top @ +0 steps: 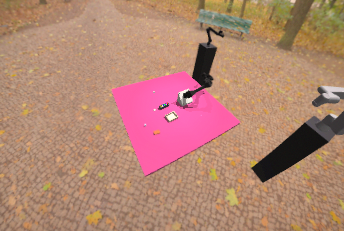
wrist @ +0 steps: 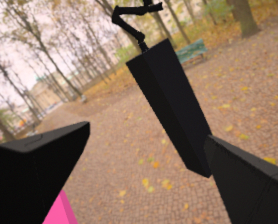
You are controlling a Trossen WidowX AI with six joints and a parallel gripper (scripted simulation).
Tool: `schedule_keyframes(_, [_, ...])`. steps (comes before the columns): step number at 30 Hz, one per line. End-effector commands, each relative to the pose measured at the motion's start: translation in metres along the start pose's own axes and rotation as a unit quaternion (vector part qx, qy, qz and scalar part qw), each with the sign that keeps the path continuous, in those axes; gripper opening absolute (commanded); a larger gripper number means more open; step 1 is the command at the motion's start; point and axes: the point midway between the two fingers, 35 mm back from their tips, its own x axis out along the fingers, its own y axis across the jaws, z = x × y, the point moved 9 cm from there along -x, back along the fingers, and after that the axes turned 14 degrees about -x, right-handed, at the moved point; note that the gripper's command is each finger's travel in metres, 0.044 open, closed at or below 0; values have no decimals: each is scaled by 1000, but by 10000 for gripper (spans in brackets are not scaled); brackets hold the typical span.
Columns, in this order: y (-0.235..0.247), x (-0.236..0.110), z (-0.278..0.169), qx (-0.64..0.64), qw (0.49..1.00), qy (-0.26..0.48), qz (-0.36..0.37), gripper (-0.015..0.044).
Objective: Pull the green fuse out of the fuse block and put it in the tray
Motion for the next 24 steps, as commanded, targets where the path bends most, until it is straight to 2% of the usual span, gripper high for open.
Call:
schedule_keyframes(1, [2, 1, 1, -3, 1000, 0, 3, 374])
schedule_keyframes(12, [152, 9, 50, -157, 971, 22, 178, 85])
schedule_keyframes(18, [244, -10, 66, -245, 928, 36, 280, 72])
schedule_keyframes(24, [334, -44, 68, -357, 855, 29, 375, 72])
